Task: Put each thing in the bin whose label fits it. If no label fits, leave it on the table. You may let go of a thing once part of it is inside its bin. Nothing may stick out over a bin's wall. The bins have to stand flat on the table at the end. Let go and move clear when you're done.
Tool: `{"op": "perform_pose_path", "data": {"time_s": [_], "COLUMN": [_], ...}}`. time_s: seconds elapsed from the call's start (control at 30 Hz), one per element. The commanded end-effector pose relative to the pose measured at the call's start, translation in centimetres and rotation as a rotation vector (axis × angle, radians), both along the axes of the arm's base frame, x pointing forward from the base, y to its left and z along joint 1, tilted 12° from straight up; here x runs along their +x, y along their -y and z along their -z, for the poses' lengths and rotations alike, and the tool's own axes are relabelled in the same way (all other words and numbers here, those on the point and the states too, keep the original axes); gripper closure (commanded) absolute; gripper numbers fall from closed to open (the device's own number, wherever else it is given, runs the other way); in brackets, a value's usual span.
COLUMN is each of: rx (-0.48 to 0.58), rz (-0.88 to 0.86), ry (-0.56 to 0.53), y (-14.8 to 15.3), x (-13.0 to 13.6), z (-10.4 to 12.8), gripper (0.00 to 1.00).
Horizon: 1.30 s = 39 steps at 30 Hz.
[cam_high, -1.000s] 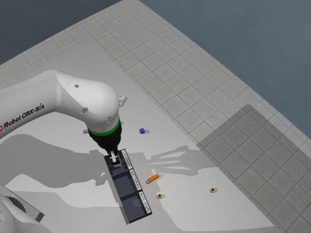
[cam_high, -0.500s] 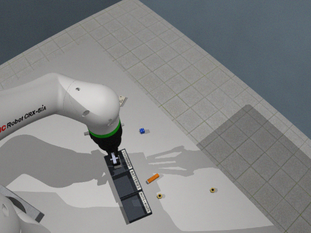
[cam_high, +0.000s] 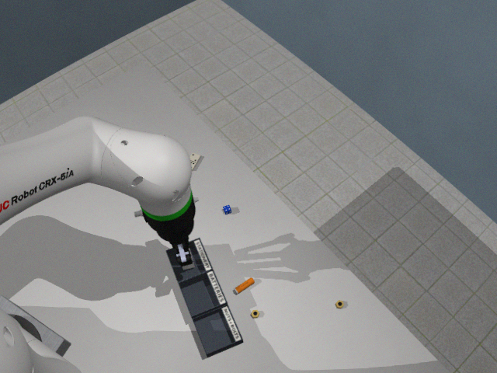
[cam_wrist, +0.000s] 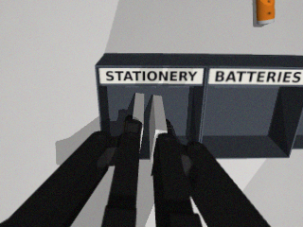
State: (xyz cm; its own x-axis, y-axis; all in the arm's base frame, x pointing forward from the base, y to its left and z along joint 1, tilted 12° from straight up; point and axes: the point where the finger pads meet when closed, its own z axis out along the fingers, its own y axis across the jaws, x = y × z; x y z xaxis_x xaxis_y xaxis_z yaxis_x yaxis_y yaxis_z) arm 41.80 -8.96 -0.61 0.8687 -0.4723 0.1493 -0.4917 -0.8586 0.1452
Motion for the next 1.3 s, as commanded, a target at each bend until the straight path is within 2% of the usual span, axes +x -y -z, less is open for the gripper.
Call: {"op": "perform_pose_path", "data": {"time_s": [0.0,0.6,1.27], "rx": [0.000,0.000,0.000], "rz": [0.000,0.000,0.000], "ry": [0.000,0.000,0.000], "y": [0.0,0.0,-0.5], "x": [0.0,0.0,-0.1], "z": [0.0,0.0,-2.4], "gripper": [0.85,0.85,0.85]}}
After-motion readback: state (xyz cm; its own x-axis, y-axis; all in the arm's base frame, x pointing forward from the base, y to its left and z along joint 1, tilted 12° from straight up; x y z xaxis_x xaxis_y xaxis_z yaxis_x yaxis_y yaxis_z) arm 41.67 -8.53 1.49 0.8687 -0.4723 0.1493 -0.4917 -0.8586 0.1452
